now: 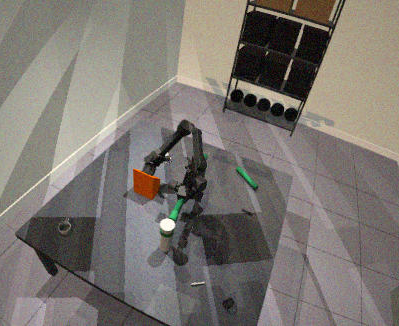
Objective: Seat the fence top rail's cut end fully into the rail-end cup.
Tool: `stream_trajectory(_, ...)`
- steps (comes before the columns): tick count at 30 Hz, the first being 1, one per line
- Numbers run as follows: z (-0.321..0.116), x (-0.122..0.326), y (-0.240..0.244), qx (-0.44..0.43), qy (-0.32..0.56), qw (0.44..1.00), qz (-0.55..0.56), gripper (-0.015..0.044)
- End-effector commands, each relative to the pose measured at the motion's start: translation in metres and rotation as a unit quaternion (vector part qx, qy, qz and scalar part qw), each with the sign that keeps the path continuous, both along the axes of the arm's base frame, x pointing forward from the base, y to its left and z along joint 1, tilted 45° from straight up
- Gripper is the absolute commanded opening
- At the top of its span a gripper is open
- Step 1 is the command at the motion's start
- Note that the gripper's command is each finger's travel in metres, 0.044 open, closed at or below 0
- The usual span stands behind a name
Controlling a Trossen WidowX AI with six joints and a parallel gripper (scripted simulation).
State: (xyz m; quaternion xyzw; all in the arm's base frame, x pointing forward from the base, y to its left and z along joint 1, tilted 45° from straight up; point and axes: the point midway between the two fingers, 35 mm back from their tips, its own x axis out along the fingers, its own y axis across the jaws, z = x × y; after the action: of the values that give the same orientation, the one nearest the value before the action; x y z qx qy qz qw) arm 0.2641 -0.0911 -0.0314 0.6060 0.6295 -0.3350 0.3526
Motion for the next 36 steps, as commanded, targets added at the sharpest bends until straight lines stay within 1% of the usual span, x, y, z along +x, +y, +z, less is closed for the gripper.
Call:
stream_trajectory(1, 0.0003, 0.0004, -0.0011, -0.001, -0.001, 1.000, 0.000, 0.0000)
stream_trajectory(36, 0.0003, 0.0017, -0.0042, -0.004, -0.002, 1.000, 0.001, 0.0000)
